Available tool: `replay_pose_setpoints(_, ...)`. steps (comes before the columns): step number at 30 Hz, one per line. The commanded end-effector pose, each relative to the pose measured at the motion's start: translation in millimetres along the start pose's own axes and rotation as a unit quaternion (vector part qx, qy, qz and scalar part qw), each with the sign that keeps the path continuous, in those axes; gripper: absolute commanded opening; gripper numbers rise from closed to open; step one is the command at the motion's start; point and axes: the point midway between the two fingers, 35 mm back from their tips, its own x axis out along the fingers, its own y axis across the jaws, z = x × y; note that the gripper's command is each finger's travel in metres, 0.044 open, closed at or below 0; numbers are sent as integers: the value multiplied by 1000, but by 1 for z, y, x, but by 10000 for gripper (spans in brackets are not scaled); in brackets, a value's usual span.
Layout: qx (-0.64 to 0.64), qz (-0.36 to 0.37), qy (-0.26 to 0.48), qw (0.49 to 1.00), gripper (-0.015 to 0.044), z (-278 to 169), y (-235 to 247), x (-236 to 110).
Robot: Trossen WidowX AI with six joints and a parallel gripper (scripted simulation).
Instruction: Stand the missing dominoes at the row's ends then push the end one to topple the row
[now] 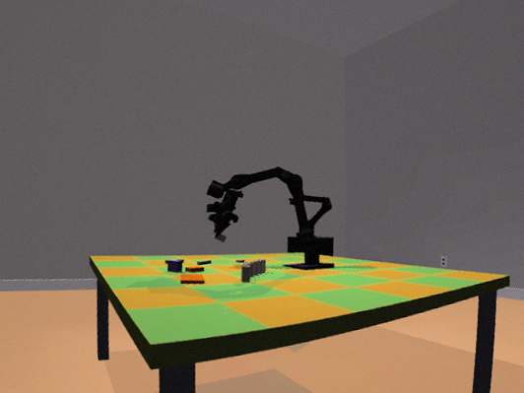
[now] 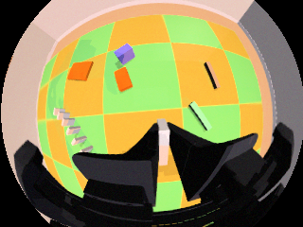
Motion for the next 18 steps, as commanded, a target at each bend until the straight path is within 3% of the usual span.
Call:
replay_pose_setpoints(1, 13, 6, -32, 999, 28, 0, -3, 7)
replay_pose_setpoints(18, 36, 19, -160, 986, 28, 4, -15, 17)
